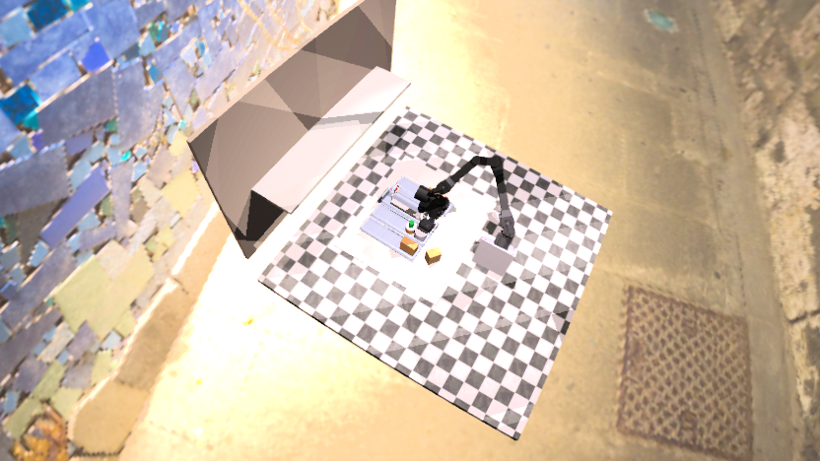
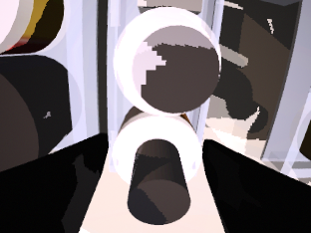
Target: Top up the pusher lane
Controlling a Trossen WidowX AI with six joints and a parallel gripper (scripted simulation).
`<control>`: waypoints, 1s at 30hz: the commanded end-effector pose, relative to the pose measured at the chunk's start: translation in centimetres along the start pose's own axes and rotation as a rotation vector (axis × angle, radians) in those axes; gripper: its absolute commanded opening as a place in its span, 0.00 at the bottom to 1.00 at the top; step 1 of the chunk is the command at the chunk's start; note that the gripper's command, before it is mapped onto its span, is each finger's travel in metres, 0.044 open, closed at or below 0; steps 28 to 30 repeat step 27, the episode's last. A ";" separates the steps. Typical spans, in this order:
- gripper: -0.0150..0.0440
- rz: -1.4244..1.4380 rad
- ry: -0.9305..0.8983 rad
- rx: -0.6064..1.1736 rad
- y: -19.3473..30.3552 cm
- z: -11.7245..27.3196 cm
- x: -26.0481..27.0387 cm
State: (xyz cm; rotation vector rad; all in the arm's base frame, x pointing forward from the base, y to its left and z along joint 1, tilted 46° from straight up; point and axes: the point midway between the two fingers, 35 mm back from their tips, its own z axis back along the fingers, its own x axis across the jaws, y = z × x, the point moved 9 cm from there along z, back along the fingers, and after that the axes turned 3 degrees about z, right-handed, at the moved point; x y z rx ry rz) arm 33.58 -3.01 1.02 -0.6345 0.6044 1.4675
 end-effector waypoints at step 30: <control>0.77 -0.002 0.001 0.002 4.0 2.0 0.4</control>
